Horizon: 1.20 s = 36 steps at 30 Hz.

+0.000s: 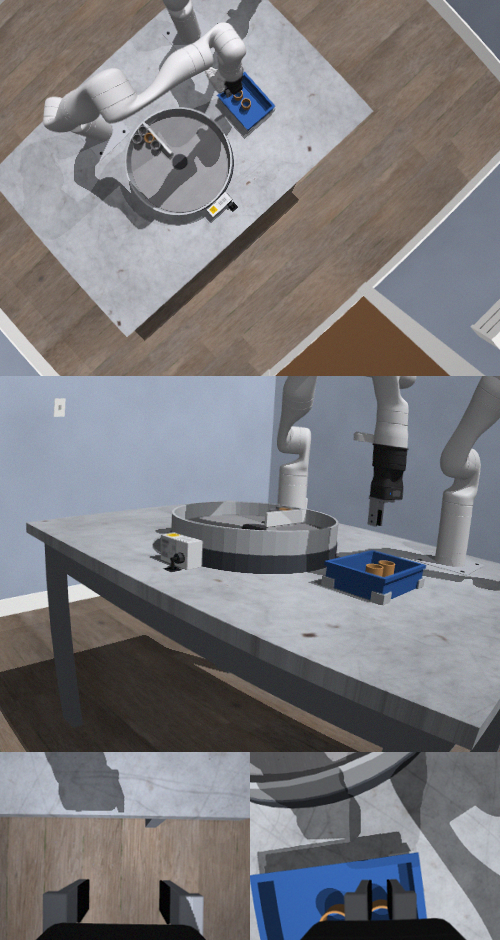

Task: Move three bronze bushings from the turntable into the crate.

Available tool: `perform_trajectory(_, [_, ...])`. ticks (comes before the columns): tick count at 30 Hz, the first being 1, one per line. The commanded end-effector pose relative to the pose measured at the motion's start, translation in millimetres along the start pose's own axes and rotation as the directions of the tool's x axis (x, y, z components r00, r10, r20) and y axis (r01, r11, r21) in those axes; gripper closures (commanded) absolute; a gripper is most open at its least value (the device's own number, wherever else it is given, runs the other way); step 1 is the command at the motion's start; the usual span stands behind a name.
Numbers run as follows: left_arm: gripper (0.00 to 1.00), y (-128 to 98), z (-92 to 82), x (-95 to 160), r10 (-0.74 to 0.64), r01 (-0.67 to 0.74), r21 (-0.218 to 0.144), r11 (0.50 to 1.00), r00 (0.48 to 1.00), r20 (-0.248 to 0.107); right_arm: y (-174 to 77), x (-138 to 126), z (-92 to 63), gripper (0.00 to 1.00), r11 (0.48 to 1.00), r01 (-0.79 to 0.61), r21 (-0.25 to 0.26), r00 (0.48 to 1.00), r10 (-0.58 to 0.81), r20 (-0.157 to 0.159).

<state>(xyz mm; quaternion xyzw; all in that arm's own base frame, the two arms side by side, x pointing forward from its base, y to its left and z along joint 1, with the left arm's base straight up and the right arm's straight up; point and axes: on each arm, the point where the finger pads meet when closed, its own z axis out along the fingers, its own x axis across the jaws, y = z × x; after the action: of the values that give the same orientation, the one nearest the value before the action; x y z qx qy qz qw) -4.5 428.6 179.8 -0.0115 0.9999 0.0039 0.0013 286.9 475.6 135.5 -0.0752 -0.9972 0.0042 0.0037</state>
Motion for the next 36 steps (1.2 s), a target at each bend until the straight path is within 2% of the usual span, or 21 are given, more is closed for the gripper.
perform_trajectory(1, [0.00, -3.6, -0.6, 3.5, 0.004, -0.004, 0.008, 1.000, 1.000, -0.003, -14.3, -3.0, -5.3, 0.64, 0.999, -0.050, -0.012, 0.999, 0.050, 0.004])
perform_trajectory(6, [0.00, -3.6, -0.6, 3.5, 0.004, -0.004, 0.008, 1.000, 1.000, -0.003, -26.6, -1.6, -4.9, 0.64, 0.997, -0.075, -0.012, 0.997, 0.075, 0.003])
perform_trajectory(19, [0.00, -3.6, -0.6, 3.5, 0.004, -0.004, 0.008, 1.000, 1.000, -0.003, -93.4, 5.6, -3.6, 0.64, 0.964, -0.267, -0.013, 0.964, 0.267, 0.002])
perform_trajectory(21, [0.00, -3.6, -0.6, 3.5, 0.004, -0.004, 0.008, 1.000, 1.000, -0.003, -93.4, 5.6, -3.6, 0.64, 0.964, -0.267, -0.013, 0.964, 0.267, 0.002])
perform_trajectory(36, [0.00, -3.6, -0.6, 3.5, 0.004, -0.004, 0.008, 1.000, 1.000, -0.003, -187.5, 15.6, -2.0, 0.64, 0.855, -0.518, -0.015, 0.856, 0.518, -0.001])
